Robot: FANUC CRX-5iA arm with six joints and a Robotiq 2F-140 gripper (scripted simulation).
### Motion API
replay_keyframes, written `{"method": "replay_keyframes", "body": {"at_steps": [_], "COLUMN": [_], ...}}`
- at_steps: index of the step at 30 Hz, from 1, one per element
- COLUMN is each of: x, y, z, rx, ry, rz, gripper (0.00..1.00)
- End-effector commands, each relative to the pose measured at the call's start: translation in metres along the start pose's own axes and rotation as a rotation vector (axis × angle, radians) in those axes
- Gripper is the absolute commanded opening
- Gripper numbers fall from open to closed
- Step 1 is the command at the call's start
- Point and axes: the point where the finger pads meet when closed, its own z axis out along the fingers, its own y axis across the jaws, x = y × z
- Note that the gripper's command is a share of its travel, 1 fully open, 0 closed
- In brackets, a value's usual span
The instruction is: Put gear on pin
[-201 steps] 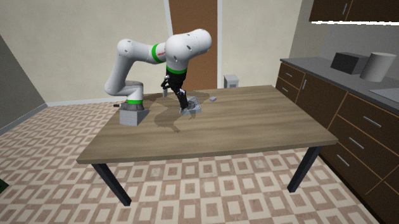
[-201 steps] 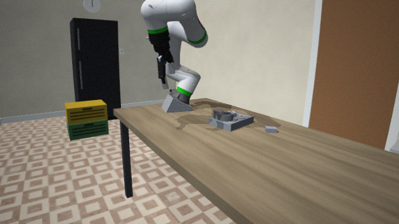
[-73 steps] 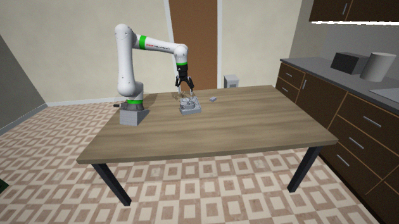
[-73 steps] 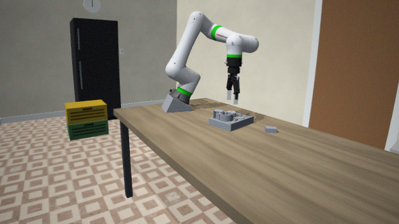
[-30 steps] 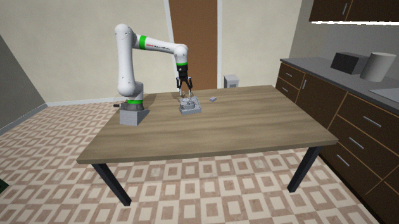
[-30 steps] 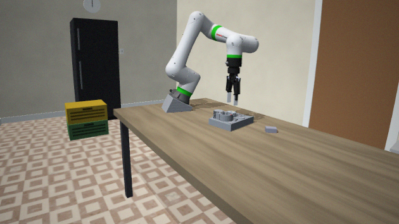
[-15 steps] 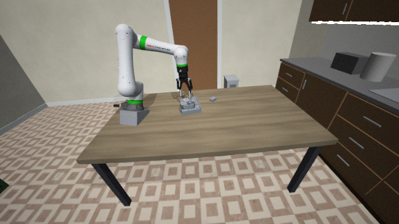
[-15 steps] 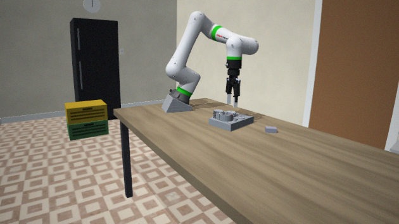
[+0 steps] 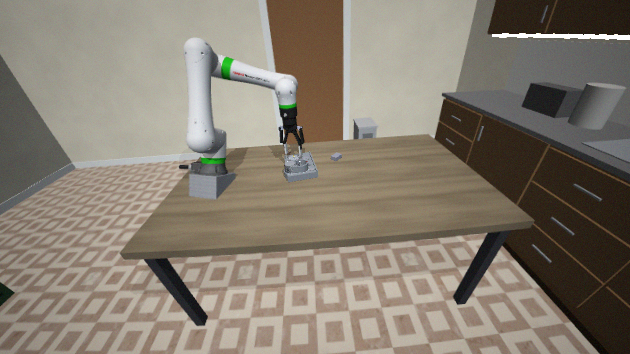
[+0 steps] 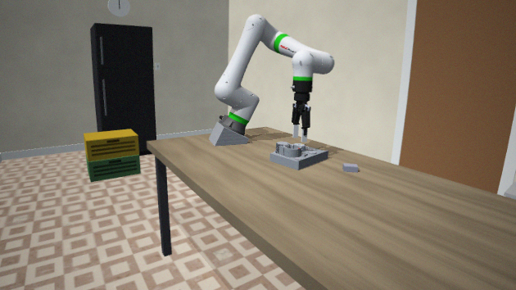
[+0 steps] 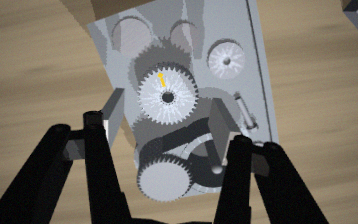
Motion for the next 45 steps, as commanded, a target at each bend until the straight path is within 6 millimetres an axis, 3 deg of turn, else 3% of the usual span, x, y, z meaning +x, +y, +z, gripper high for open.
{"method": "replay_keyframes", "body": {"at_steps": [1, 45], "x": [0.0, -0.0002], "y": [0.0002, 0.0002], "z": [0.0025, 0.0106], "rx": [0.0, 0.0], "ry": [0.0, 0.0], "rz": [0.0, 0.0], "gripper": [0.53, 0.53]}}
